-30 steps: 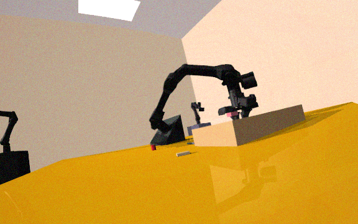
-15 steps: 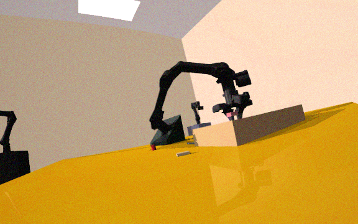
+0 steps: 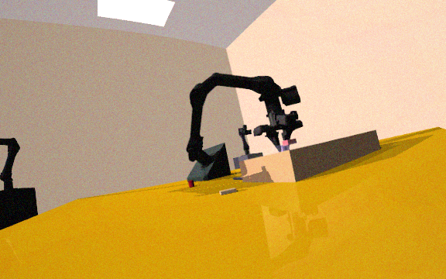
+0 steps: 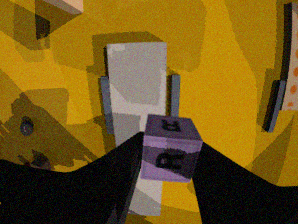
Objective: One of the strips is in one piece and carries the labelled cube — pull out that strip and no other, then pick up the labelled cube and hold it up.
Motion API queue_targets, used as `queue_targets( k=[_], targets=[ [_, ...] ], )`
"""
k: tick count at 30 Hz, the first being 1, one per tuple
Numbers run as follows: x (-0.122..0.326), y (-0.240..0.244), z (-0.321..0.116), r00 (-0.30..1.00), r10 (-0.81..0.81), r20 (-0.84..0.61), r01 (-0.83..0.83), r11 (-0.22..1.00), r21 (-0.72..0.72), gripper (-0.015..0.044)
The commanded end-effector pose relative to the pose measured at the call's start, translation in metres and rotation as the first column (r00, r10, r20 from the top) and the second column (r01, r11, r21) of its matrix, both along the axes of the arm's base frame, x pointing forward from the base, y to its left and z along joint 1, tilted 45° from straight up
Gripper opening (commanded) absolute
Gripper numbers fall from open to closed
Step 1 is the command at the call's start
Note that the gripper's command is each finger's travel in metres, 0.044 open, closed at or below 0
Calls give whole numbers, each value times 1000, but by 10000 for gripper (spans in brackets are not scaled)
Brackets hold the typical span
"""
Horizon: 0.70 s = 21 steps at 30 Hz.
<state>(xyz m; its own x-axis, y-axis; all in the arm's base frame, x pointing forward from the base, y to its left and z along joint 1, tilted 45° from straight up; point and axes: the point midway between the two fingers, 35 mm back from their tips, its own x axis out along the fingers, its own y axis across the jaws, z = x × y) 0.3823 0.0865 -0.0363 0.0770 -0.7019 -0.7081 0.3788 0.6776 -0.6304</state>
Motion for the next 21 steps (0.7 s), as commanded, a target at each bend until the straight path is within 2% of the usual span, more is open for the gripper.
queue_targets(
  k=[1,21],
  targets=[
    [-11,0,1,1000,-2,-1,2,1000,3,0],
    [-76,-14,7,1000,-2,-4,2,1000,2,0]
  ],
)
